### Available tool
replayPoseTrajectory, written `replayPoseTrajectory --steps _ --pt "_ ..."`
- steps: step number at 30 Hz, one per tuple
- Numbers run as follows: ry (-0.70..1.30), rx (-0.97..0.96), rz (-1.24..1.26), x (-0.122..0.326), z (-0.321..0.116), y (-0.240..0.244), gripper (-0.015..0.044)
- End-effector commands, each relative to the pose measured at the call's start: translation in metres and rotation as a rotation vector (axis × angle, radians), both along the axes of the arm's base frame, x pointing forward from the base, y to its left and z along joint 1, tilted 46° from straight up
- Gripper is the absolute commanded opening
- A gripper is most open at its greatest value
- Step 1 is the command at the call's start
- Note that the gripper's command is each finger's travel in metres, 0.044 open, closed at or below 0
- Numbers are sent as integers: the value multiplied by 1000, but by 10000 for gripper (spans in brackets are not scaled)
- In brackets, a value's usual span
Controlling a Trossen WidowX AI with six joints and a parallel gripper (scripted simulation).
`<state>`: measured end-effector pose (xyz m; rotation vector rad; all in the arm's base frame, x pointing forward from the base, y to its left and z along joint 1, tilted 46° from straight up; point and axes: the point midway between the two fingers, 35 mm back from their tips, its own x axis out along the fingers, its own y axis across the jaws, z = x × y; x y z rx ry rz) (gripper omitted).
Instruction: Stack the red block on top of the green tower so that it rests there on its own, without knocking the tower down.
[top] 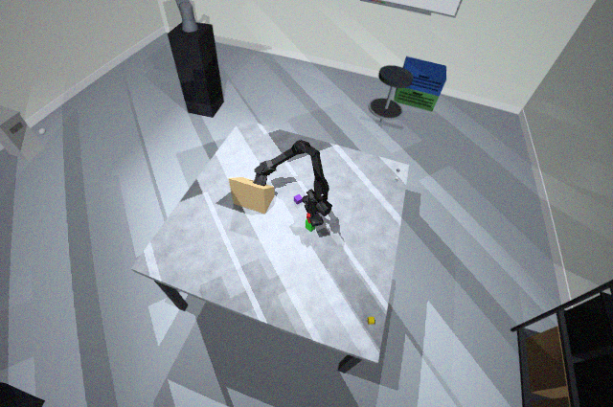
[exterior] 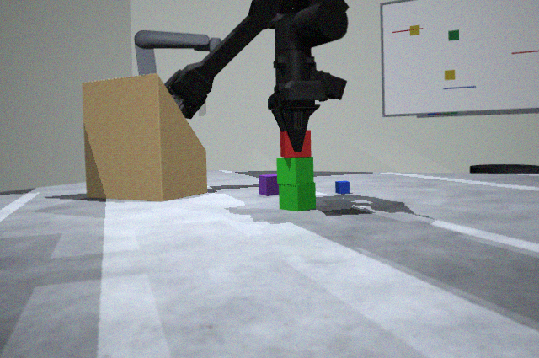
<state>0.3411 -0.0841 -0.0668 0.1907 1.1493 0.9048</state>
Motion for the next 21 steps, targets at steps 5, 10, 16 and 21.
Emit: replayPoseTrajectory --steps 5,10,16,21 --pt "0 3 -3 0 -1 1 0" --pt "0 3 -3 0 -1 1 0" --pt "0 3 -3 0 -1 1 0" --pt "2 1 -1 0 -1 1 53"
